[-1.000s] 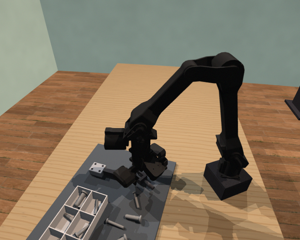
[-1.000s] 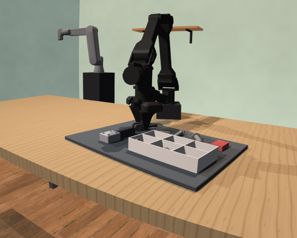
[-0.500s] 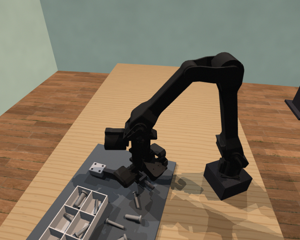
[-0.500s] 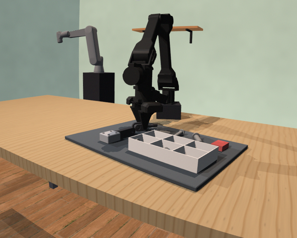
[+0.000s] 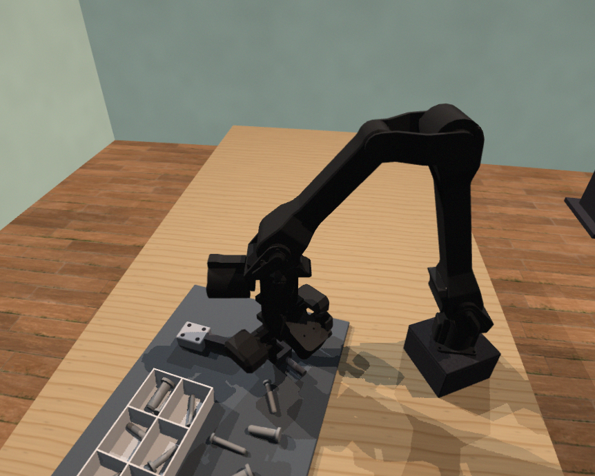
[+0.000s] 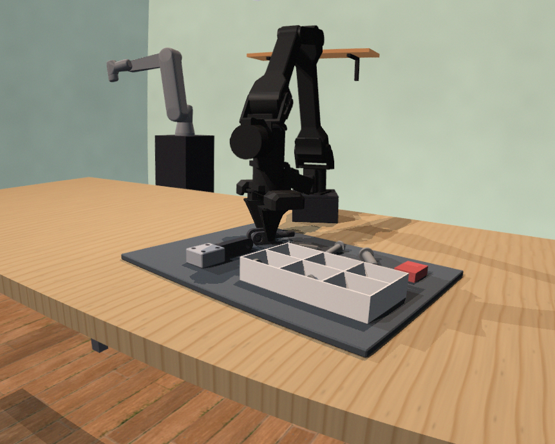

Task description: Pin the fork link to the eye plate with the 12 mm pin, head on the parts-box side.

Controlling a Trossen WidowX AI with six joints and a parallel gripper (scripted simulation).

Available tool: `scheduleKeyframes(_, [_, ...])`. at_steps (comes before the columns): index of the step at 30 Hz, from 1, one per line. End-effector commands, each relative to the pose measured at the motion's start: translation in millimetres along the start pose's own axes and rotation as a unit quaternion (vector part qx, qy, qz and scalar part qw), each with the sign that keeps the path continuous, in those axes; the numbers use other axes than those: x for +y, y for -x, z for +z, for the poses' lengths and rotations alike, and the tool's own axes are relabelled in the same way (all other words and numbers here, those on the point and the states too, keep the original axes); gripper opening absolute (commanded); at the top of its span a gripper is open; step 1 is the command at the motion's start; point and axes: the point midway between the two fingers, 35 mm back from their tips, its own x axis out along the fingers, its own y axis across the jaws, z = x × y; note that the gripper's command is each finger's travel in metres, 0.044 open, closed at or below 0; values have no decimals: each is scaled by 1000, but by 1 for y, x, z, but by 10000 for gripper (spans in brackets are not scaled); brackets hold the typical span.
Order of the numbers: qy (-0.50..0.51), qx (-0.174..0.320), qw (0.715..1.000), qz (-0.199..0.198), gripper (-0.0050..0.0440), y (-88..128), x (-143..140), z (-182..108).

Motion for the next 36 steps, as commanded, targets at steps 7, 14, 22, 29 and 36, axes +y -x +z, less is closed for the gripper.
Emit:
scheduleKeyframes(7, [-1, -1, 1000, 0, 126, -1, -10, 5])
scheduleKeyframes(14, [-1, -1, 1000, 0, 126, -1, -11, 5])
scheduleKeyframes(22, [-1, -1, 1000, 0, 126, -1, -11, 5])
scheduleKeyframes(29, [-1, -1, 1000, 0, 126, -1, -11, 5])
scheduleKeyframes(36, [-1, -1, 1000, 0, 126, -1, -11, 5])
